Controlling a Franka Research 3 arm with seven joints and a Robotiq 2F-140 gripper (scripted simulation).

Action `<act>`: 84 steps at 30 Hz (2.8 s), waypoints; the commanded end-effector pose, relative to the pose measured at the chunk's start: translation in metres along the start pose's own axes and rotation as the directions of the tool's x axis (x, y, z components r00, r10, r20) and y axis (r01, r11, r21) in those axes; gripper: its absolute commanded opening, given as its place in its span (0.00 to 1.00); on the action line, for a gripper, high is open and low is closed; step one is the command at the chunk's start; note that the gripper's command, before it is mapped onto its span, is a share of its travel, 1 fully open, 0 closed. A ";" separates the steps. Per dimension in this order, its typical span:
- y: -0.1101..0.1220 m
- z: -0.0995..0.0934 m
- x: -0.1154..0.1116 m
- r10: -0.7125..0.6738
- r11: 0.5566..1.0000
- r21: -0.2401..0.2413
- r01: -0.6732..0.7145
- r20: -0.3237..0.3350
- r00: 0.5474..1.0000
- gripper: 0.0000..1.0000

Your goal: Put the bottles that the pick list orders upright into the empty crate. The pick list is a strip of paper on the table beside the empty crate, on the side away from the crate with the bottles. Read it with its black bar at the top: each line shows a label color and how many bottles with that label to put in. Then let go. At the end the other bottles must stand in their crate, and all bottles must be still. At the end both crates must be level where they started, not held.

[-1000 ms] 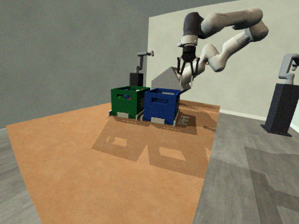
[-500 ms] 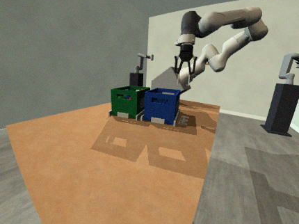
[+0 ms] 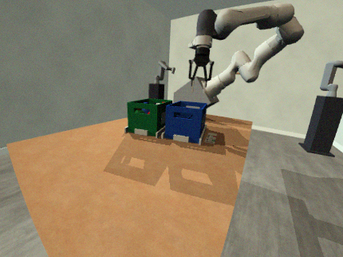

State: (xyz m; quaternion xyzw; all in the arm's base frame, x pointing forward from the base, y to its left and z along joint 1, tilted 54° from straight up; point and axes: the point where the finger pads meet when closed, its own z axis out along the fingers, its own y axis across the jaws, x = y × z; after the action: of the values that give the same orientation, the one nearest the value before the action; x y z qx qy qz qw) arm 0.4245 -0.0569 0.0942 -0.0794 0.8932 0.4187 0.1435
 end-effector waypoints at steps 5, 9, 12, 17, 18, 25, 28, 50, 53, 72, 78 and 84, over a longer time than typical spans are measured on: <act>-0.033 -0.009 0.005 -0.201 0.980 -0.004 0.201 0.004 0.980 0.38; -0.052 -0.014 0.007 -0.244 0.970 0.002 0.244 0.003 0.970 0.38; -0.066 -0.018 0.009 -0.276 0.961 0.007 0.276 0.003 0.961 0.38; -0.081 -0.021 0.011 -0.330 0.944 0.011 0.330 0.003 0.944 0.38; -0.086 -0.023 0.011 -0.343 0.939 0.012 0.343 0.003 0.939 0.38; -0.119 -0.031 0.015 -0.424 0.906 0.022 0.424 0.002 0.906 0.38; -0.134 -0.035 0.017 -0.457 0.889 0.026 0.457 0.001 0.889 0.38; -0.220 -0.058 0.027 -0.696 0.717 0.042 0.696 -0.001 0.718 0.38; -0.235 -0.061 0.029 -0.731 0.682 0.042 0.730 -0.001 0.683 0.38; -0.279 -0.073 0.034 -0.898 0.439 0.032 0.898 0.005 0.439 0.38; -0.279 -0.073 0.034 -0.939 0.344 0.020 0.939 0.013 0.344 0.38; -0.279 -0.073 0.034 -0.967 0.254 0.010 0.967 0.020 0.254 0.38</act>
State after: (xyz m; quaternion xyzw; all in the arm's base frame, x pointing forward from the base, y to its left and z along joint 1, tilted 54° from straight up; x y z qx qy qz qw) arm 0.4544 -0.2933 -0.0751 -0.5560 0.6999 0.2650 0.3616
